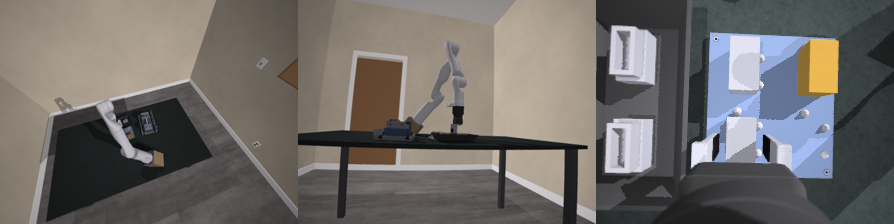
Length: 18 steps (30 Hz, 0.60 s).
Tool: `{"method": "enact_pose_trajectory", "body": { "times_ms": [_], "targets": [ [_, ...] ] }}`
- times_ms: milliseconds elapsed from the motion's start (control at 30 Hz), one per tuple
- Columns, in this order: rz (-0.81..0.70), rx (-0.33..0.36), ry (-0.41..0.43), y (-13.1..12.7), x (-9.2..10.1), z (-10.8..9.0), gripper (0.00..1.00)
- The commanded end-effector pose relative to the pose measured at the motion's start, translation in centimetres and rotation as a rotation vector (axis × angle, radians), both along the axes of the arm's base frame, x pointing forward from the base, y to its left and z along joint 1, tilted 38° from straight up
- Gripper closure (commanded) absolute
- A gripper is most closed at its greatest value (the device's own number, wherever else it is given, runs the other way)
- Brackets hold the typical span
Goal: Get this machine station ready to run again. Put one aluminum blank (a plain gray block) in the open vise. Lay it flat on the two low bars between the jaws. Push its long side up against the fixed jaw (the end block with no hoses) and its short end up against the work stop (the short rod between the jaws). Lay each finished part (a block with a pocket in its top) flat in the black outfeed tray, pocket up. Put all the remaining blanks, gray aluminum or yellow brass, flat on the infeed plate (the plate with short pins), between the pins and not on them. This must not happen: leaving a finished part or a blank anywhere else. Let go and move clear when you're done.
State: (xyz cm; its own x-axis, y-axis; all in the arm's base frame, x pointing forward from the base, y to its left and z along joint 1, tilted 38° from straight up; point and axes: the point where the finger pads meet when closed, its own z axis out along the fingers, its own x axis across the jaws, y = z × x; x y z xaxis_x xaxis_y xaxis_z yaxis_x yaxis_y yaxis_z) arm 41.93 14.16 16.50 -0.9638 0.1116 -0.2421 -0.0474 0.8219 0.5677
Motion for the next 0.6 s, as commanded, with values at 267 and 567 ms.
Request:
{"method": "enact_pose_trajectory", "body": {
  "times_ms": [267,567],
  "targets": [
    [-0.001,0.000,-0.001,-0.03,0.03,0.03,0.00],
    [-0.001,0.000,-0.001,-0.03,0.03,0.03,1.00]
  ]
}}
